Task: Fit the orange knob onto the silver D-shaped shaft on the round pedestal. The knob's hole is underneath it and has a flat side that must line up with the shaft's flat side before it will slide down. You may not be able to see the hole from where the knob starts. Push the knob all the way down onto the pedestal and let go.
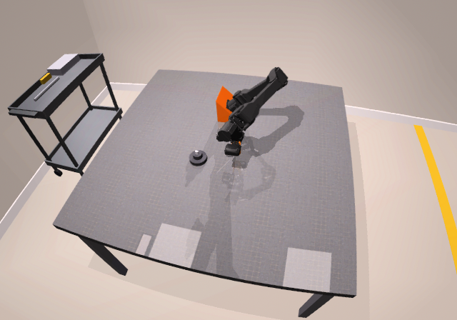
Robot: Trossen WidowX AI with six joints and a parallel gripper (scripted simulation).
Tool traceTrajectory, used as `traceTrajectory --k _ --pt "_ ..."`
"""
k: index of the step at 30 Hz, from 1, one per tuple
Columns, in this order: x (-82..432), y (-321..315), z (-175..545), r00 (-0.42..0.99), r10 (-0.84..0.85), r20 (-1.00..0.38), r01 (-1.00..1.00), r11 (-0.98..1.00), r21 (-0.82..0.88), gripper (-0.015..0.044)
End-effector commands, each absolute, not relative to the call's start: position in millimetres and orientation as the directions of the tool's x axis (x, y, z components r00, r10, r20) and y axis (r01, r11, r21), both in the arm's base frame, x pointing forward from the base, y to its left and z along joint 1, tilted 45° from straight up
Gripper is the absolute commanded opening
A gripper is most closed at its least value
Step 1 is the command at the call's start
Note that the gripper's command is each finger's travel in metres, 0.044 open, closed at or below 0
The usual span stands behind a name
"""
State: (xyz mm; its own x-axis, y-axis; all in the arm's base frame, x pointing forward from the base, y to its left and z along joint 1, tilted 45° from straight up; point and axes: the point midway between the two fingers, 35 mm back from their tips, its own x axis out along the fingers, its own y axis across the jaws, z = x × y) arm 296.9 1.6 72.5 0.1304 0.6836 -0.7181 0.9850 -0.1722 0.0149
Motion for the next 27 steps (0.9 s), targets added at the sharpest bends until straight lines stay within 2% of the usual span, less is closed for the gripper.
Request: traceTrajectory --k 1,27 --pt "297 -9 81 0.134 0.679 -0.722 0.985 -0.173 0.02 0.0" --pt "288 -67 139 0.132 0.686 -0.716 0.985 -0.171 0.019 0.0"
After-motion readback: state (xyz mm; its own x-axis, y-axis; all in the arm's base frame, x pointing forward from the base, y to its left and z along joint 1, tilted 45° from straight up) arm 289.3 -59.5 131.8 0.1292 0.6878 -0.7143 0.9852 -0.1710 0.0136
